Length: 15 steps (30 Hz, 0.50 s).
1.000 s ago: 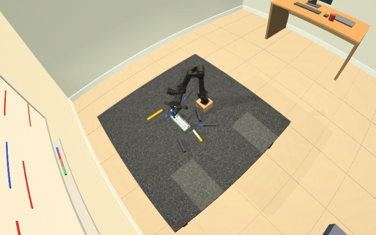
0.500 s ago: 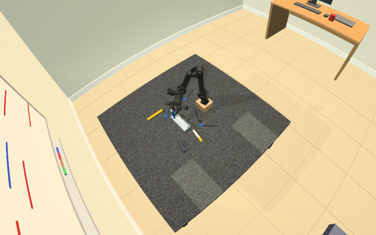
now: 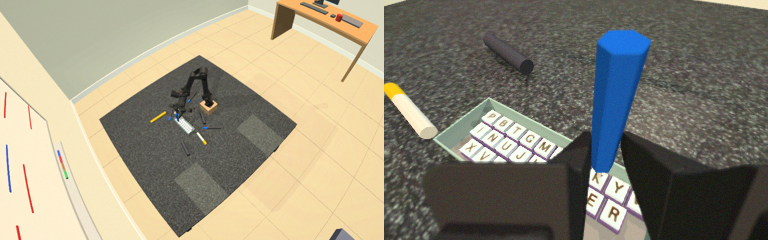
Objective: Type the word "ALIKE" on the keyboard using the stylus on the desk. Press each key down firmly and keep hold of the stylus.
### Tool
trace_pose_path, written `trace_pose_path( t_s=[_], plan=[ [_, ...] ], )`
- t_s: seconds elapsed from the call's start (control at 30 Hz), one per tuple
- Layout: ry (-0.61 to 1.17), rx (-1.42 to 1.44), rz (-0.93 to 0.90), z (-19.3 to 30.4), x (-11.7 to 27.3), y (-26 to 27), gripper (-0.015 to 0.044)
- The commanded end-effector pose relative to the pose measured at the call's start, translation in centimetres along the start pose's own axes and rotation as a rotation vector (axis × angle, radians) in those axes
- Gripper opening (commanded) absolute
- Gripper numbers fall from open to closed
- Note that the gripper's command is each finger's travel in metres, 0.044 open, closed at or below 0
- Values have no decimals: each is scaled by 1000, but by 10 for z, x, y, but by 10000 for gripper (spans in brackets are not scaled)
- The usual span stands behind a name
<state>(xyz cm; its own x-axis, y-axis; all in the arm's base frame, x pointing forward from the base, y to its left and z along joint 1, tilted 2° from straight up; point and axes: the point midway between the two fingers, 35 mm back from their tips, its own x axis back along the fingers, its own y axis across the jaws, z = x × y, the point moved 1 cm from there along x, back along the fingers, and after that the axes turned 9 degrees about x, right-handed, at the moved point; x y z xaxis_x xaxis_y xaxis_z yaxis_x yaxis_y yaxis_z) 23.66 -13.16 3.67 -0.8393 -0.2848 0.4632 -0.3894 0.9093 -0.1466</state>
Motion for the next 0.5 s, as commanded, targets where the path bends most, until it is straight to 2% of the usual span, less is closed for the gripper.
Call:
trace_pose_path(
  t_s=[0.0,0.47],
  plan=[
    [1,-10,-3,0,0,2,81],
    [1,-10,-3,-29,17,-4,81]
  ],
)
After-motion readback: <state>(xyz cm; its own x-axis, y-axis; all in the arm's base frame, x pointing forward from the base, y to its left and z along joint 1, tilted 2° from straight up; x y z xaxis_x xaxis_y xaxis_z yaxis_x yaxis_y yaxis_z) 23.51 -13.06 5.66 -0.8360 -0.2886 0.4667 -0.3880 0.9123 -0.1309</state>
